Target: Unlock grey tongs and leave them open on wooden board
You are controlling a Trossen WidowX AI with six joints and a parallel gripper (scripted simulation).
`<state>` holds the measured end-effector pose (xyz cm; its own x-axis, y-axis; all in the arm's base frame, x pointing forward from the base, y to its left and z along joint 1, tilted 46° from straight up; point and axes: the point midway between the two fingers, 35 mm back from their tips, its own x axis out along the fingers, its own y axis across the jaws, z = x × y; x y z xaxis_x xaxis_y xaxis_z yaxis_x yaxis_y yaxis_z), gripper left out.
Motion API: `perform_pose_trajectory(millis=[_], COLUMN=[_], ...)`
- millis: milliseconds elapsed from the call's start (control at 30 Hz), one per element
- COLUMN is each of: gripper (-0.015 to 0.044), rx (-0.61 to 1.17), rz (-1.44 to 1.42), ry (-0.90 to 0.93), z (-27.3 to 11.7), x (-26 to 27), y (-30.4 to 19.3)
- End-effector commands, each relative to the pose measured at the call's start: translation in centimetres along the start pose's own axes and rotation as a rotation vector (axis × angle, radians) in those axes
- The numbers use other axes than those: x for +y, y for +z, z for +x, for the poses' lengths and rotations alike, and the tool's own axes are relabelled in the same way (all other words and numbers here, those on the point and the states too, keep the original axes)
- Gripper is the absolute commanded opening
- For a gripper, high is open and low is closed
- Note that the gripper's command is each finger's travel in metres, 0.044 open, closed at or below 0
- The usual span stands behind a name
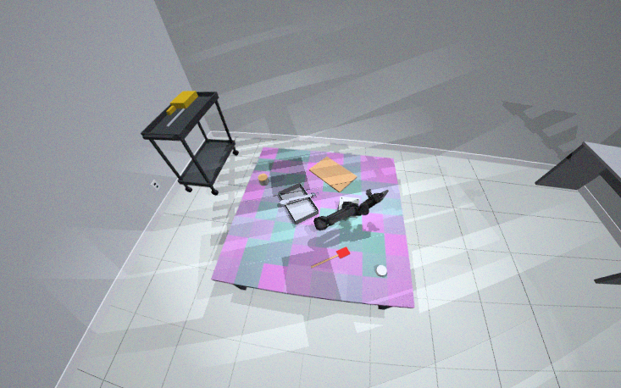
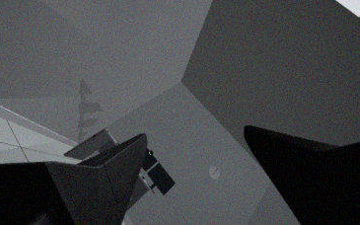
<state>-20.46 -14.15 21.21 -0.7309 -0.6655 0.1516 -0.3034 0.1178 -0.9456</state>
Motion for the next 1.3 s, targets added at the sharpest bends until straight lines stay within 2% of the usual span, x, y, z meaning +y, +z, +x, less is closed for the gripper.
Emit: perform_pose_trajectory(millis=[0, 133, 167, 333, 533, 600, 933, 1267], gripper=[0.0374, 0.0269, 0.026, 0.026, 0.026, 0.026, 0.026, 0.026], rx=[-0.009, -0.11, -0.132, -0.332, -0.522, -0.543, -0.519, -0.282], rz=[0.018, 0.148, 0.189, 0.604, 1.112, 1.183, 1.502, 1.631], ry=[0.003, 0.042, 0.053, 0.214, 0.595, 0.683, 1.187, 1.703], z=[0.1, 1.1, 1.2, 2.1, 1.0, 0.4, -3.9, -10.7], x=[0.0, -0.2, -0.2, -0.4, -0.9, -1.1, -1.8, -2.3], y=[0.2, 2.4, 2.9, 8.4, 16.9, 18.5, 26.0, 31.9])
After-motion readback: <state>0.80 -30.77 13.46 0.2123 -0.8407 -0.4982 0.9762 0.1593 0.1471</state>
